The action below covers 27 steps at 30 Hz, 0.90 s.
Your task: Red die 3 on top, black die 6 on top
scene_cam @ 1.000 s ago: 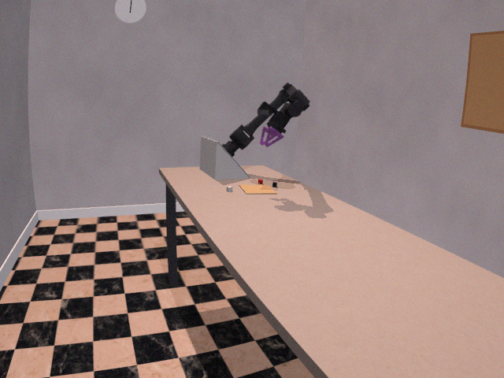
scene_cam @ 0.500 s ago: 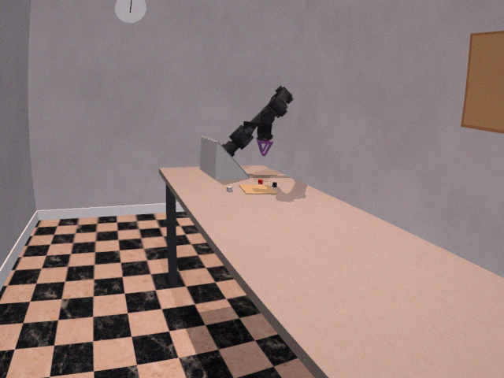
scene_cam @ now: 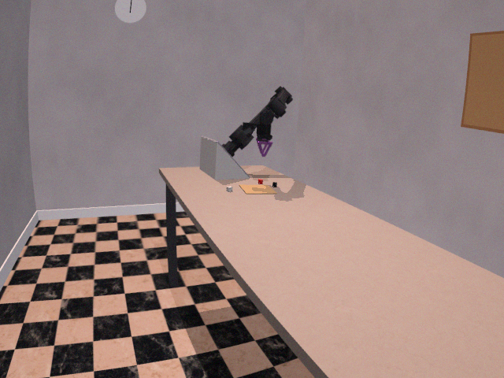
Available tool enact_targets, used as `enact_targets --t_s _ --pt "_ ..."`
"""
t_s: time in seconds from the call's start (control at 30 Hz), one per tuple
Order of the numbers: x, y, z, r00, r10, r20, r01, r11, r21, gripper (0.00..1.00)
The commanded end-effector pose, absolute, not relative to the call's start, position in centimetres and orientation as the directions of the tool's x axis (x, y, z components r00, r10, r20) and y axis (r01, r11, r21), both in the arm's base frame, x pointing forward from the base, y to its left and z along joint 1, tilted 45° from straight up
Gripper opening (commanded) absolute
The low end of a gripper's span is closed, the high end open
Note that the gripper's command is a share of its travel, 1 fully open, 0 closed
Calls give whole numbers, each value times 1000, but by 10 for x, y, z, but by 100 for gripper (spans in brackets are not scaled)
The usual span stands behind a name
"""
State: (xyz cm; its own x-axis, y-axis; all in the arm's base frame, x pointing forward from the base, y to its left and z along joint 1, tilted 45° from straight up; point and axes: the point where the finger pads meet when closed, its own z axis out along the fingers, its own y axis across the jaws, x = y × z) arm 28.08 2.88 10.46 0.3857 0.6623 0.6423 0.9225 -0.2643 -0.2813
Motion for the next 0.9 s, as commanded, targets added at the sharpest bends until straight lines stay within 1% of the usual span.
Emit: enact_targets --t_s 0.0,0.1,0.27,0.37,0.4,0.43,0.5,0.7,0.87 --pt "289 27 109 348 673 653 937 -257 -235 100" --pt "285 31 106 353 672 651 936 -251 -249 100" --pt "282 65 68 379 665 644 925 -259 -277 100" --pt "281 74 59 379 664 645 925 -258 -278 100" --pt "281 73 59 379 665 644 925 -258 -278 35" --pt "281 73 59 379 666 643 925 -259 -278 35" --pt "302 61 75 359 662 658 932 -290 -216 35" --pt "296 71 70 351 670 654 936 -260 -235 35" --pt "297 66 70 361 665 654 932 -275 -235 35"
